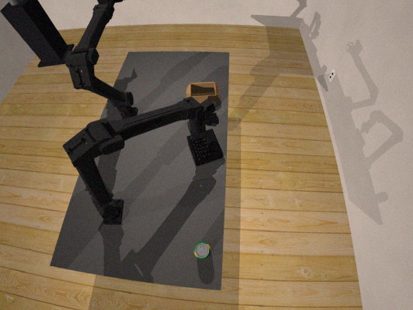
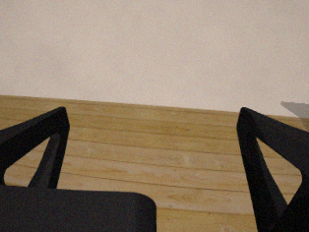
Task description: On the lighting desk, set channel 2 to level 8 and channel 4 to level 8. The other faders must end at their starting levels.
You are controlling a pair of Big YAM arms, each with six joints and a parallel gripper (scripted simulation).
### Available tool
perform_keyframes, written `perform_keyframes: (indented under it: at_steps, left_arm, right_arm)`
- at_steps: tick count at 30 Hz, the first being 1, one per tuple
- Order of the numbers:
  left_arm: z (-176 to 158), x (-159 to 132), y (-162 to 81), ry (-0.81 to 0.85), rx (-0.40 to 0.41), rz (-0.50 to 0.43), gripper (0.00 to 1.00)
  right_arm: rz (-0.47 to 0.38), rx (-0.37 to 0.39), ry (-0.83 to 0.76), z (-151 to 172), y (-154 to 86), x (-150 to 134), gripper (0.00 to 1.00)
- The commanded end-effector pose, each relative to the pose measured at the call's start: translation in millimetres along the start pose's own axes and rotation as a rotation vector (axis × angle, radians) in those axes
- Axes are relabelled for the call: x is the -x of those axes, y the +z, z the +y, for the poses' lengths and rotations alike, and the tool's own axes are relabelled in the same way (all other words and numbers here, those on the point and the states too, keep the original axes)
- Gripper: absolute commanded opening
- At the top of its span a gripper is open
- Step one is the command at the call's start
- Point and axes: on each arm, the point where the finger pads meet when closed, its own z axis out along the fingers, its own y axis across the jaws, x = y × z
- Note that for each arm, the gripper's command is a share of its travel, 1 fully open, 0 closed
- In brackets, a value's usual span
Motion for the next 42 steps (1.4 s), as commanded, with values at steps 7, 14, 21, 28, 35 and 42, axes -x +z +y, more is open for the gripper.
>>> perform_keyframes:
  at_steps: [7, 14, 21, 28, 35, 42]
  left_arm:
    - [1.3, 20.3, 0.2, 0.012, 0.0, -0.028, 1.0]
    - [1.3, 20.3, 0.2, 0.012, 0.0, -0.028, 1.0]
    - [1.3, 20.3, 0.2, 0.012, 0.0, -0.028, 1.0]
    - [1.3, 20.3, 0.2, 0.012, 0.0, -0.028, 1.0]
    - [1.3, 20.3, 0.2, 0.012, 0.0, -0.028, 1.0]
    - [1.3, 20.3, 0.2, 0.012, 0.0, -0.028, 1.0]
  right_arm:
    - [-0.025, 0.006, 0.004, 0.0, -6.2, 23.6, 0.0]
    - [-0.025, 0.005, 0.003, 0.0, -6.2, 25.0, 0.0]
    - [-0.029, 0.007, 0.005, 0.3, -6.2, 27.7, 0.0]
    - [-0.028, 0.007, 0.004, 0.2, -6.2, 27.8, 0.0]
    - [-0.028, 0.007, 0.004, 0.2, -6.2, 27.8, 0.0]
    - [-0.028, 0.007, 0.004, 0.2, -6.2, 27.8, 0.0]
